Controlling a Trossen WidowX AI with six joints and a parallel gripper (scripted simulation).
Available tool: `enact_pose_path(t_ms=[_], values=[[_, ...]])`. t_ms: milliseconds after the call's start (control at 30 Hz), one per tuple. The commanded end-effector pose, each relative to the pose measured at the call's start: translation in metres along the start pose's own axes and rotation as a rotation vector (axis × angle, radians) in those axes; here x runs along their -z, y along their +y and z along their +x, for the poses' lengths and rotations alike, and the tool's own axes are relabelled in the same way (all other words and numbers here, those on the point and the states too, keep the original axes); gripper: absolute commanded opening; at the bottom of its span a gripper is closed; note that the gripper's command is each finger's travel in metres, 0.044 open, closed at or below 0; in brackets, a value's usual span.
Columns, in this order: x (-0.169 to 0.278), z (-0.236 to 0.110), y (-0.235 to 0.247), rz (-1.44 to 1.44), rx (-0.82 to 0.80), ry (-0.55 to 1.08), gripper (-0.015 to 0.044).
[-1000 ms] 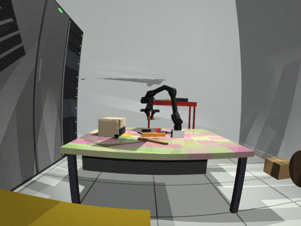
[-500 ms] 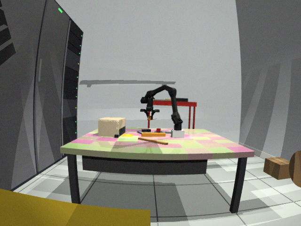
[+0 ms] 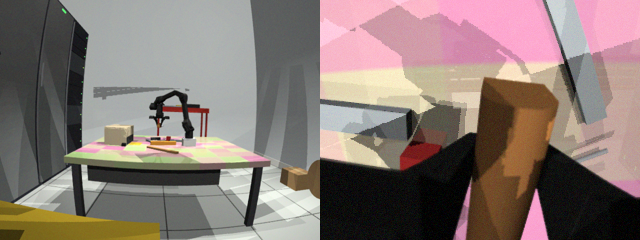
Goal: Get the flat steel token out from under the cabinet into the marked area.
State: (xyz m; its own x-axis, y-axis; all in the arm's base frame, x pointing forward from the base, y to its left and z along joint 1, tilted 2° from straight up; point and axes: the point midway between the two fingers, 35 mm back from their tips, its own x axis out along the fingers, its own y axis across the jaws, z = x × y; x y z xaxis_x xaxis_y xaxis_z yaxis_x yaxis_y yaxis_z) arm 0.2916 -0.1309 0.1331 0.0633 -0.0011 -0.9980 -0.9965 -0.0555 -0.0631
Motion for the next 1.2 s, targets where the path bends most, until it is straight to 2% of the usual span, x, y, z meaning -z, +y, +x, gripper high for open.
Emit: enact_pose_path(t_ms=[0, 633, 1167], values=[[0.001, -0.001, 0.000, -0.040, 0.000, 0.007, 0.0000], [-0.001, -0.001, 0.000, -0.177, 0.000, 0.007, 0.0000], [-0.026, -0.001, 0.006, -0.203, 0.000, 0.004, 0.0000]])
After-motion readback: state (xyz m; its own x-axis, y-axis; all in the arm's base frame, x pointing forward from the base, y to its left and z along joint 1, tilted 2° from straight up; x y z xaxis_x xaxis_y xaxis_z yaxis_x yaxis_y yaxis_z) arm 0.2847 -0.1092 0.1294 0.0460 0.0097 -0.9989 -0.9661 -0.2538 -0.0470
